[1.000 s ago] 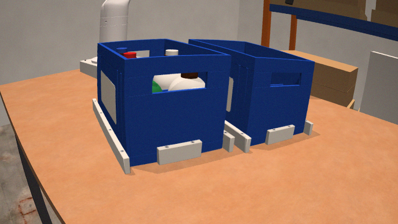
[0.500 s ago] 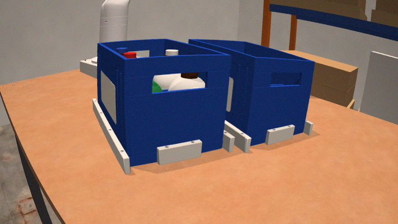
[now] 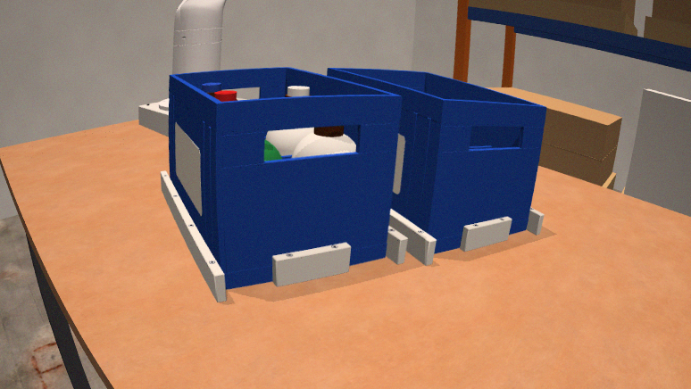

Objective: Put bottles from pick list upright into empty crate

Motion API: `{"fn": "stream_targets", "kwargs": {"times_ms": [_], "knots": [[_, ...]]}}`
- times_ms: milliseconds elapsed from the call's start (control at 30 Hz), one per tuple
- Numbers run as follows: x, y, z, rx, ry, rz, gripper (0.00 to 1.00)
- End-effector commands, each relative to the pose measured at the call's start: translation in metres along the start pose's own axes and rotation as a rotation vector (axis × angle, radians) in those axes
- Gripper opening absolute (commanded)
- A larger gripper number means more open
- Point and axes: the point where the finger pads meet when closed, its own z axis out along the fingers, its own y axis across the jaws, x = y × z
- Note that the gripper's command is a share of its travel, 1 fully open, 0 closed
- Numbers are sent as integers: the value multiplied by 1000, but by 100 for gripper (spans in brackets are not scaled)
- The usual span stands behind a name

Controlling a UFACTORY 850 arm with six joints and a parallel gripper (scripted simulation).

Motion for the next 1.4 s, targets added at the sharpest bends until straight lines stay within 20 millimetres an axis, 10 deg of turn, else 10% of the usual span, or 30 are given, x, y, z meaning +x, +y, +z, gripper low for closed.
{"fn": "stream_targets", "kwargs": {"times_ms": [0, 1367], "knots": [[10, -4, -2, -23, -4, 156, 65], [75, -43, 2, -112, 111, 1267, 65]]}}
